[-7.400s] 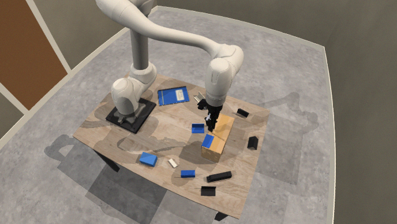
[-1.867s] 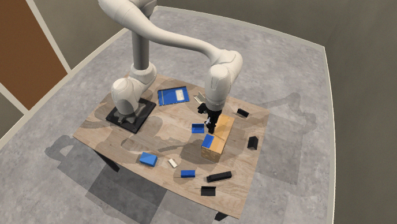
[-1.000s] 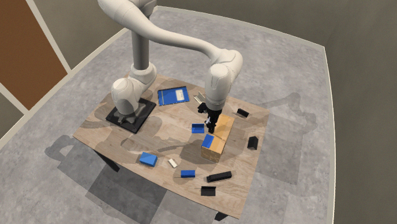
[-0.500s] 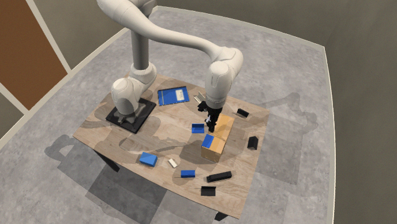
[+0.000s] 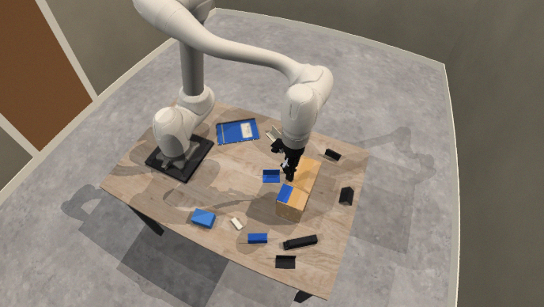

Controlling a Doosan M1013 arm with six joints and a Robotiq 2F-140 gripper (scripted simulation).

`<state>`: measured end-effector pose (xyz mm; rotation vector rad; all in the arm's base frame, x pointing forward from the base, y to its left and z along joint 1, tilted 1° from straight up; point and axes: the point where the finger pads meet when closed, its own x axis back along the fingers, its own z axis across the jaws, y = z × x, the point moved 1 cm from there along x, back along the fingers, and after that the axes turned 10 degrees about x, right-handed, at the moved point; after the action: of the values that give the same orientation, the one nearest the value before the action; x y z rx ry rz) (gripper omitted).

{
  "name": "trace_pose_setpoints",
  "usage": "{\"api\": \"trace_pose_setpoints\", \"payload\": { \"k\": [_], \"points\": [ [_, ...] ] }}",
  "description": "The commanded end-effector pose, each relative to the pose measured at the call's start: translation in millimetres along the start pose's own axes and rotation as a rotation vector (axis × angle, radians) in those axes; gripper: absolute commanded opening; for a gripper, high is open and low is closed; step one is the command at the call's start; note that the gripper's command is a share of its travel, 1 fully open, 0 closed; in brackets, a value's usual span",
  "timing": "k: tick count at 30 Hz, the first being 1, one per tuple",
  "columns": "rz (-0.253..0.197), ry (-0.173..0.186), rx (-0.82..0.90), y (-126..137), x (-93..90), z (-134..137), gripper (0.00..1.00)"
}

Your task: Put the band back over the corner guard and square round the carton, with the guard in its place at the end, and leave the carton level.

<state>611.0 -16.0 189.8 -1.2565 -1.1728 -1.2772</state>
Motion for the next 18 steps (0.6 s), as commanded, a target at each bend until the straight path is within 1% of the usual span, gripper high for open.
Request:
{"api": "trace_pose_setpoints", "payload": {
  "k": [1,18],
  "points": [
    [-0.001,0.000,0.000,0,0.6,0,0.10],
    [-0.001,0.000,0.000,-10,0.6,0,0.10]
  ]
}}
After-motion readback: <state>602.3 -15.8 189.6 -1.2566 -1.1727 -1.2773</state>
